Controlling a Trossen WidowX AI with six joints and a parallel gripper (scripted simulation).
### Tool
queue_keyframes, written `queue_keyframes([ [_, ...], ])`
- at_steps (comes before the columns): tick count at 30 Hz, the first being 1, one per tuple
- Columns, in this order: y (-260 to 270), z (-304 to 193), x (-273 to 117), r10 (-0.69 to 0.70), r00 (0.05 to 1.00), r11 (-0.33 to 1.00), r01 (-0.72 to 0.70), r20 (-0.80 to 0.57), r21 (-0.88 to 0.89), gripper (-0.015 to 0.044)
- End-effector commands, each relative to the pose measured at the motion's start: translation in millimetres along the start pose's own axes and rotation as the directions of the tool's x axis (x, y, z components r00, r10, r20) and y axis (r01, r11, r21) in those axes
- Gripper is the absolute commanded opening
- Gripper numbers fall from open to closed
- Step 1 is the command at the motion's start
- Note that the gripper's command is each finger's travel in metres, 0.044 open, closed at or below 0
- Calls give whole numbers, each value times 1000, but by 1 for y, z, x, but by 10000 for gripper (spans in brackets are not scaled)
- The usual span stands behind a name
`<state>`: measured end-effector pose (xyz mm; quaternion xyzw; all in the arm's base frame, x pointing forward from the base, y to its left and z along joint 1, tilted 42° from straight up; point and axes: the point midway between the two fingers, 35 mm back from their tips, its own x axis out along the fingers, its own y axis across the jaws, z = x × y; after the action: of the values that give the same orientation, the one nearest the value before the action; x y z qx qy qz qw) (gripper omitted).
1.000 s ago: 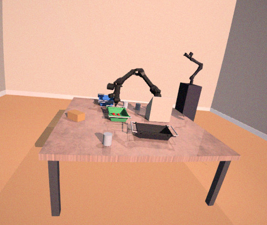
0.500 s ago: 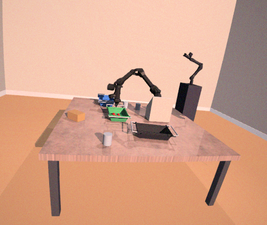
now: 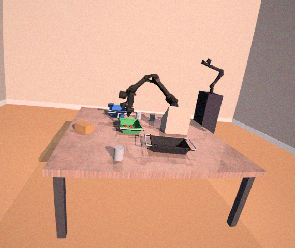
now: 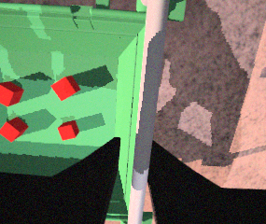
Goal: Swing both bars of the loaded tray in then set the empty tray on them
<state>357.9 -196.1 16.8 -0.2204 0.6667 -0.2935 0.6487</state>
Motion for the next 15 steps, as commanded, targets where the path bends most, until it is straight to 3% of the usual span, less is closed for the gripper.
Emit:
queue_keyframes([
  [1, 18, -3, 8, 8, 1000, 1000, -8, -10, -9, 83],
  [7, 32, -3, 21, 8, 1000, 1000, -8, -10, -9, 83],
  [15, 27, -2, -22, 9, 1000, 1000, -10, -10, -9, 83],
])
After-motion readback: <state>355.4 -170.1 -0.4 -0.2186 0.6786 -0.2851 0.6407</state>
